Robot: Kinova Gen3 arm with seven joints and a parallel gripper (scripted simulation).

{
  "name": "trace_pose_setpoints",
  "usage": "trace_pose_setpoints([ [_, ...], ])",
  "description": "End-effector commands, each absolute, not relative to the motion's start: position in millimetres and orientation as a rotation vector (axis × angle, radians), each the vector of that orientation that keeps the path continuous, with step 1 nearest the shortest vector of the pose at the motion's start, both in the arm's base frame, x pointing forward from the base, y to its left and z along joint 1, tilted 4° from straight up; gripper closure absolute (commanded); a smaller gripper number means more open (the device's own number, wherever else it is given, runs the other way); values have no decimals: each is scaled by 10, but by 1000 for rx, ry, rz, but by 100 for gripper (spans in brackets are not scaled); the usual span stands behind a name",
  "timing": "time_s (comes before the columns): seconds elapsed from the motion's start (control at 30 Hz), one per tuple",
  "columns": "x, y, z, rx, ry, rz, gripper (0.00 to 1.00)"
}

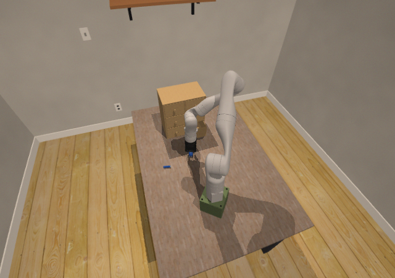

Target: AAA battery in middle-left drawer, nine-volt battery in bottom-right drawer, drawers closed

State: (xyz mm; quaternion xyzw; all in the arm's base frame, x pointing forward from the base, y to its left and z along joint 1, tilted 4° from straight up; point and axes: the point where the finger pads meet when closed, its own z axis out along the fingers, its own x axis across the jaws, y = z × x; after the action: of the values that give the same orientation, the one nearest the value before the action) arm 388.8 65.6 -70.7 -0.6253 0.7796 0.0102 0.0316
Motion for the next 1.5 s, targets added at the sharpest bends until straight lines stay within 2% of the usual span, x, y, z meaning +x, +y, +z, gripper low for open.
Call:
trace_pose_setpoints([
  [0.0, 3892, 658, -720, -1926, 2401, 30, 19],
  [0.43, 3900, 670, -936, -1926, 2401, 30, 19],
  [1.27, 3900, 670, -943, -1926, 2401, 31, 19],
  [1.3, 3900, 670, -943, -1926, 2401, 31, 49],
  [1.47, 3900, 670, -943, -1926, 2401, 31, 49],
])
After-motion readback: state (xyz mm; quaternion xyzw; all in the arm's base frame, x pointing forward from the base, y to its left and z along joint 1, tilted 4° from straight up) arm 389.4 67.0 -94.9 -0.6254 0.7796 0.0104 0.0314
